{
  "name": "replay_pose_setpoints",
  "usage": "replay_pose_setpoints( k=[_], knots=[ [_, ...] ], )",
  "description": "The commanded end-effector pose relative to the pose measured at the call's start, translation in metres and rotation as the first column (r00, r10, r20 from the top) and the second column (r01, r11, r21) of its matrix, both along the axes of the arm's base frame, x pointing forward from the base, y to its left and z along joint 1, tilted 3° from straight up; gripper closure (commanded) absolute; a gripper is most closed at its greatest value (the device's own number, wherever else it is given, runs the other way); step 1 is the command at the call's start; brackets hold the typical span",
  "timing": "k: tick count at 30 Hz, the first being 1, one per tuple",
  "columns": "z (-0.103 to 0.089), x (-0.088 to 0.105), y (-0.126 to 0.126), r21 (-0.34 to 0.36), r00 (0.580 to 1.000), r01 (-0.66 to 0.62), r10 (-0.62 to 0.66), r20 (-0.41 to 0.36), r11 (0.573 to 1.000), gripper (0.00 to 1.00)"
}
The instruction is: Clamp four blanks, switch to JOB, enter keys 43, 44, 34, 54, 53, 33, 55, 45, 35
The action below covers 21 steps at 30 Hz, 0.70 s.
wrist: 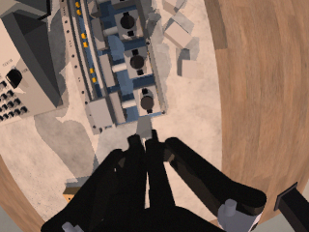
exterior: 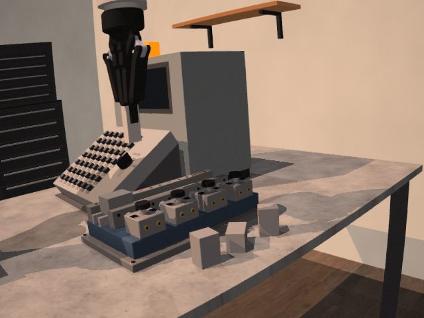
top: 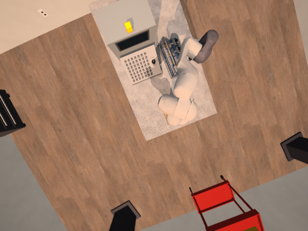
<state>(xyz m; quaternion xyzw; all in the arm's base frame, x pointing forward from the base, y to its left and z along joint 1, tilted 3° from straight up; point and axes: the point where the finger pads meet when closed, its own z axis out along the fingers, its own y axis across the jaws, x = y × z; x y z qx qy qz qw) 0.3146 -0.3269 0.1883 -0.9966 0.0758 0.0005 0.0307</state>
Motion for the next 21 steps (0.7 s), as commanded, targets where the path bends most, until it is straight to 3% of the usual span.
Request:
replay_pose_setpoints(
  k=[1,21],
  knots=[
    [0.0008,0.0009,-0.0019,-0.005,1.0,-0.007,0.007,0.001,1.0,1.0],
    [-0.0015,0.0009,-0.0018,-0.004,1.0,-0.007,0.007,0.001,1.0,1.0]
  ],
)
